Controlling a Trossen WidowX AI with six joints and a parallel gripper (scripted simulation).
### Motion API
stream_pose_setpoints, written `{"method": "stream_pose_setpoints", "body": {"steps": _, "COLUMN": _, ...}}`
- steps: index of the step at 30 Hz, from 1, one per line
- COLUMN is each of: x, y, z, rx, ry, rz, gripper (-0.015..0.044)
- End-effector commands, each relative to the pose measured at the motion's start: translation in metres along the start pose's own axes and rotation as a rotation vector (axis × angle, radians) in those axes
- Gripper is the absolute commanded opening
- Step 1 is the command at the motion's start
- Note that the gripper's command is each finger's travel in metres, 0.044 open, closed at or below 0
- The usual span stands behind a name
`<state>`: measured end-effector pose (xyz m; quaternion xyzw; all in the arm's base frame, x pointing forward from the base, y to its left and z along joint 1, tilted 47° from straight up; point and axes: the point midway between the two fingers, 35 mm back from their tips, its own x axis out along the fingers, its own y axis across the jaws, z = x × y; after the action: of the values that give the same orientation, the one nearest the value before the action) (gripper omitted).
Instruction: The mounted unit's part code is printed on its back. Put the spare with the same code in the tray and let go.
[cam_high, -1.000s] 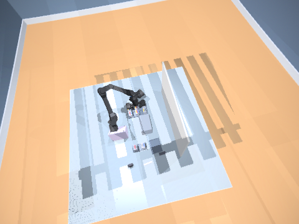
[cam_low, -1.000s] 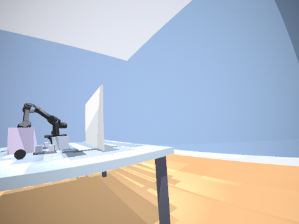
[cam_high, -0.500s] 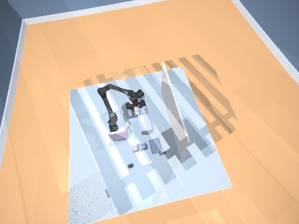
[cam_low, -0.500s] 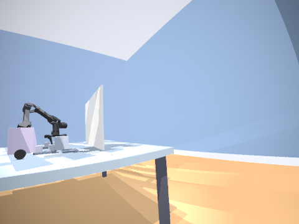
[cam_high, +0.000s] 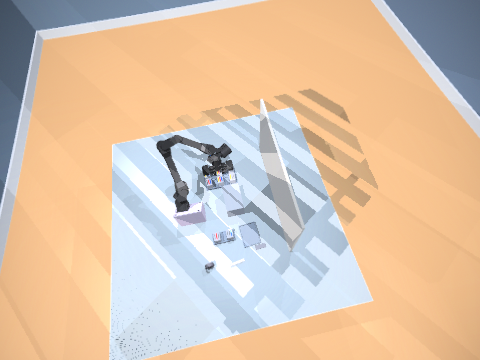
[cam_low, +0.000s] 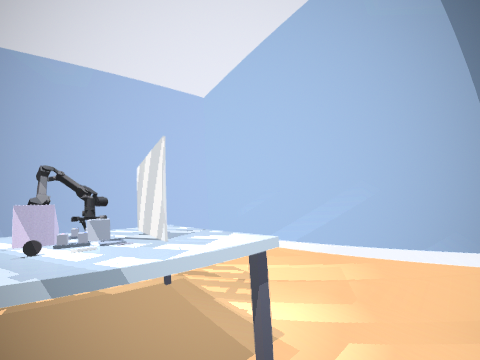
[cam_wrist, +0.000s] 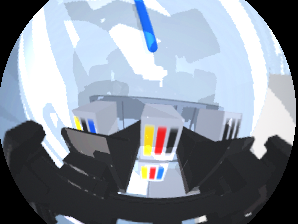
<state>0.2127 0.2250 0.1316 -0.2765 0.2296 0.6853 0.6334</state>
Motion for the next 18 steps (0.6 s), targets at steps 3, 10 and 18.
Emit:
{"method": "stream_pose_setpoints", "body": {"steps": 3, "x": 0.0, "y": 0.0, "z": 0.0, "rx": 0.0, "ry": 0.0, "rz": 0.0, "gripper": 0.0017}}
{"method": "stream_pose_setpoints", "body": {"steps": 10, "x": 0.0, "y": 0.0, "z": 0.0, "rx": 0.0, "ry": 0.0, "rz": 0.0, "gripper": 0.0}}
{"method": "stream_pose_setpoints", "body": {"steps": 18, "x": -0.03, "y": -0.003, "z": -0.002, "rx": 0.0, "ry": 0.011, "rz": 0.001, "gripper": 0.0}}
